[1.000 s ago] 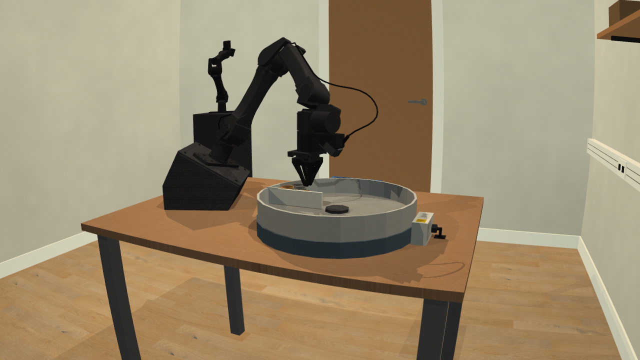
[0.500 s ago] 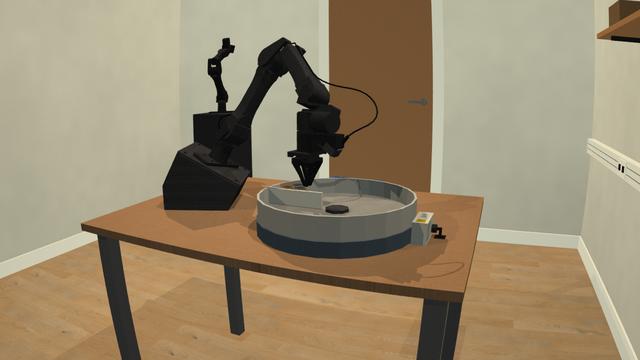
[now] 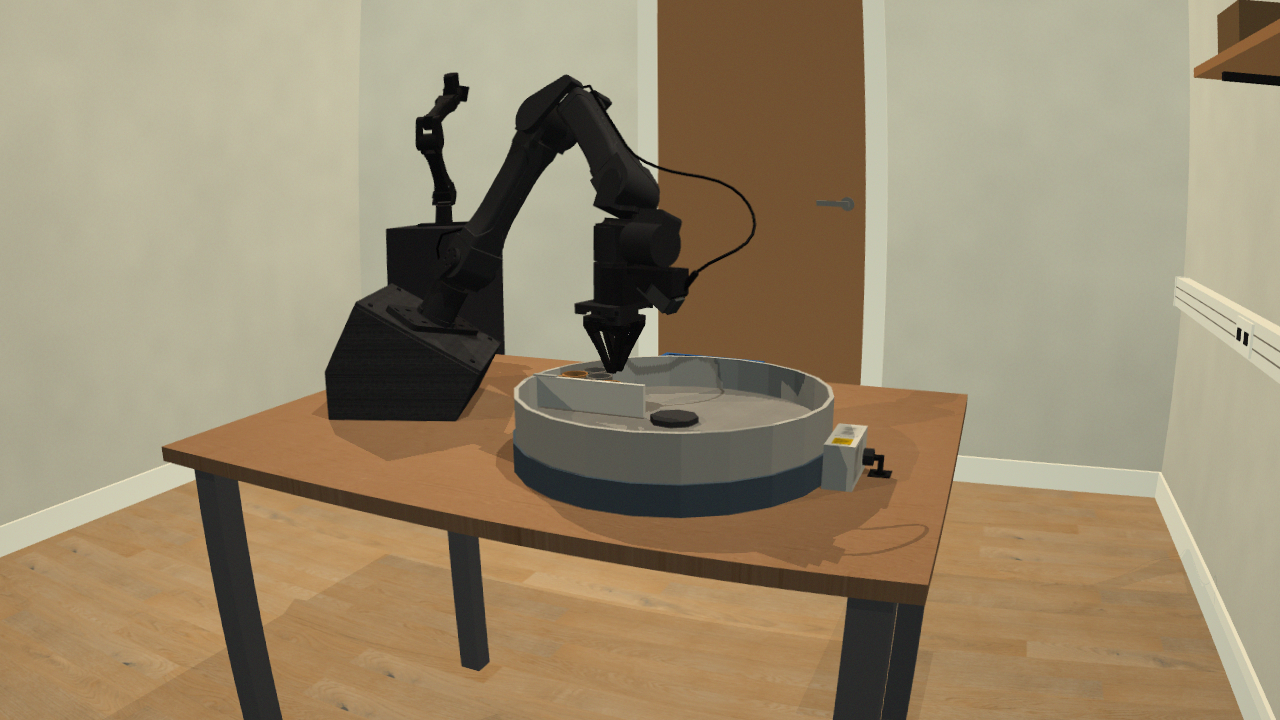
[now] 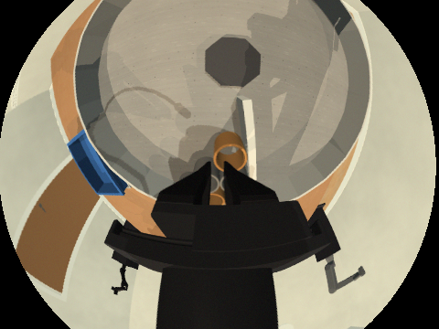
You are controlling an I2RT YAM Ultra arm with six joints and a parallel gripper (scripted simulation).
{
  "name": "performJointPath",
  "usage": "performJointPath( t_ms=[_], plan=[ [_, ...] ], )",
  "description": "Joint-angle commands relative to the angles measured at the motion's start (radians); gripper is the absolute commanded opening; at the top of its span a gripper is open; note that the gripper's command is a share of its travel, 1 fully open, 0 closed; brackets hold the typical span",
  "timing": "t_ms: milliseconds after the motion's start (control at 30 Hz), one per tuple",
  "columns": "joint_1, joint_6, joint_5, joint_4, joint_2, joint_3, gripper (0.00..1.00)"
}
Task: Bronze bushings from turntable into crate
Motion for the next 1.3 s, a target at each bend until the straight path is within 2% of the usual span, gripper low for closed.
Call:
performJointPath(
  t_ms=[0,533,733,767,867,967,1267],
  plan=[
    [-0.02,-0.007,0.004,0.006,-0.035,0.003,0.15],
    [-0.02,-0.007,0.004,0.006,-0.035,0.003,0.15],
    [-0.016,0.007,0.008,0.027,-0.029,-0.023,0.15],
    [-0.009,0.011,0.011,0.034,-0.023,0.008,0.15],
    [0.006,0.015,0.013,0.046,0.01,-0.033,0.15],
    [-0.006,0.016,0.012,0.048,-0.015,-0.01,0.15],
    [-0.006,0.014,0.009,0.046,-0.016,-0.009,0.15]
  ],
)
